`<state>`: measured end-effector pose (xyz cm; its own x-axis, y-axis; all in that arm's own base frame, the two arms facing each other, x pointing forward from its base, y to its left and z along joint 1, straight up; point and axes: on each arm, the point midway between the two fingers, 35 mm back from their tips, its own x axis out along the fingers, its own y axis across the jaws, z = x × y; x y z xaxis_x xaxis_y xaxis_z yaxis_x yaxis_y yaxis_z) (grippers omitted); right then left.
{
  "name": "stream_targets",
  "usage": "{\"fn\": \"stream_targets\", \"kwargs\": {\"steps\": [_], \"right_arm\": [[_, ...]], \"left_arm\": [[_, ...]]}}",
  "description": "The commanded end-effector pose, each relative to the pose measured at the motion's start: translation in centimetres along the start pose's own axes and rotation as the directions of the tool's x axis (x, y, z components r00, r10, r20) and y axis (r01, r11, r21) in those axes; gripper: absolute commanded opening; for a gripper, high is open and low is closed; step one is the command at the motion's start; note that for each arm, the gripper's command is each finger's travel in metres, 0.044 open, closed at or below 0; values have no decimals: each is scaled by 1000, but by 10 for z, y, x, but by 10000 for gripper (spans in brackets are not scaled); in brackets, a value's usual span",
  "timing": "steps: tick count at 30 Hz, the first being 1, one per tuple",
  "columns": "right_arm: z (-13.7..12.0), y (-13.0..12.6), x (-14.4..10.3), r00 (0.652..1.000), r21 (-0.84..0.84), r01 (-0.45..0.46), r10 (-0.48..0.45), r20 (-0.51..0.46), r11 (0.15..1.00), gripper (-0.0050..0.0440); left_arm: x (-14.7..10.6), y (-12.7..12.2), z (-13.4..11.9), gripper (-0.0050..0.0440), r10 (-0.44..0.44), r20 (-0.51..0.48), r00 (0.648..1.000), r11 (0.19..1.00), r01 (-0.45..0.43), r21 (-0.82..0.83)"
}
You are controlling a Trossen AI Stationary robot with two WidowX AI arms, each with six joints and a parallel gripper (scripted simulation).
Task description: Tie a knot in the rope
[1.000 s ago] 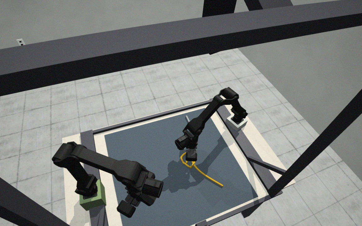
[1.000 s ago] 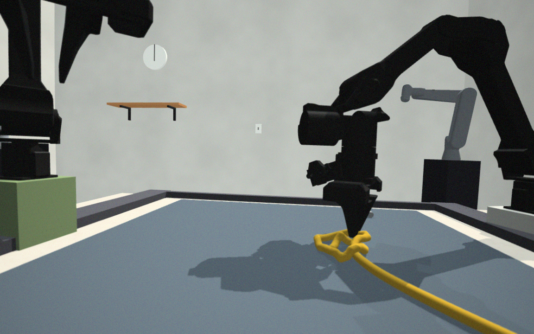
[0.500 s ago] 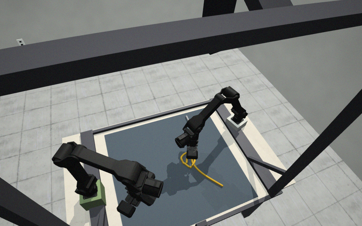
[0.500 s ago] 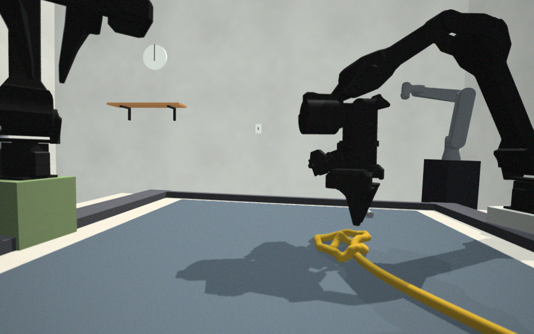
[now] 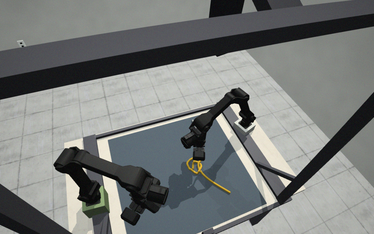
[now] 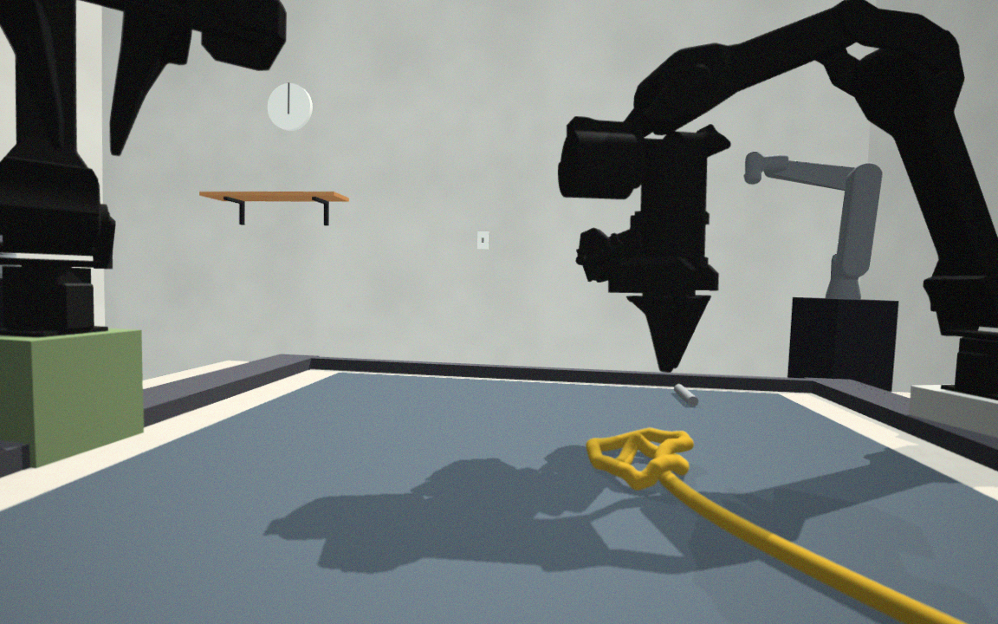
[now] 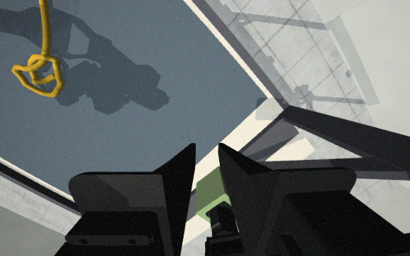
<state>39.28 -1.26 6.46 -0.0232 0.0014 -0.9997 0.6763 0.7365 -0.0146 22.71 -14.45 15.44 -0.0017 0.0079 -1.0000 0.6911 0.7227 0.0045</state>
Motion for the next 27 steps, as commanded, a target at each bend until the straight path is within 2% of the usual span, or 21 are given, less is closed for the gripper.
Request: {"fn": "stream_targets", "kwargs": {"steps": [1,5,15,18,25,27], "right_arm": [[3,3,-29,999,-3,-31,31,37,1000,100],[2,2,-48,999,-3,-31,31,37,1000,100],[1,-5,-52,999,-3,-31,31,37,1000,100],[-5,-27,-64,999,-3,-30,30,37,1000,100],[-39,-103,-95,999,-3,-25,25,36,1000,100],[-39,-103,-95,999,-3,-25,25,36,1000,100]], "left_arm": [[-5,1,0,100,7,16,1000,1000,-7,-3],[-5,1,0,100,7,16,1000,1000,-7,-3],[-5,1,0,100,7,16,1000,1000,-7,-3],[-5,1,0,100,7,16,1000,1000,-7,-3],[-5,1,0,100,7,16,1000,1000,-7,-3],[-5,1,0,100,7,16,1000,1000,-7,-3]]}}
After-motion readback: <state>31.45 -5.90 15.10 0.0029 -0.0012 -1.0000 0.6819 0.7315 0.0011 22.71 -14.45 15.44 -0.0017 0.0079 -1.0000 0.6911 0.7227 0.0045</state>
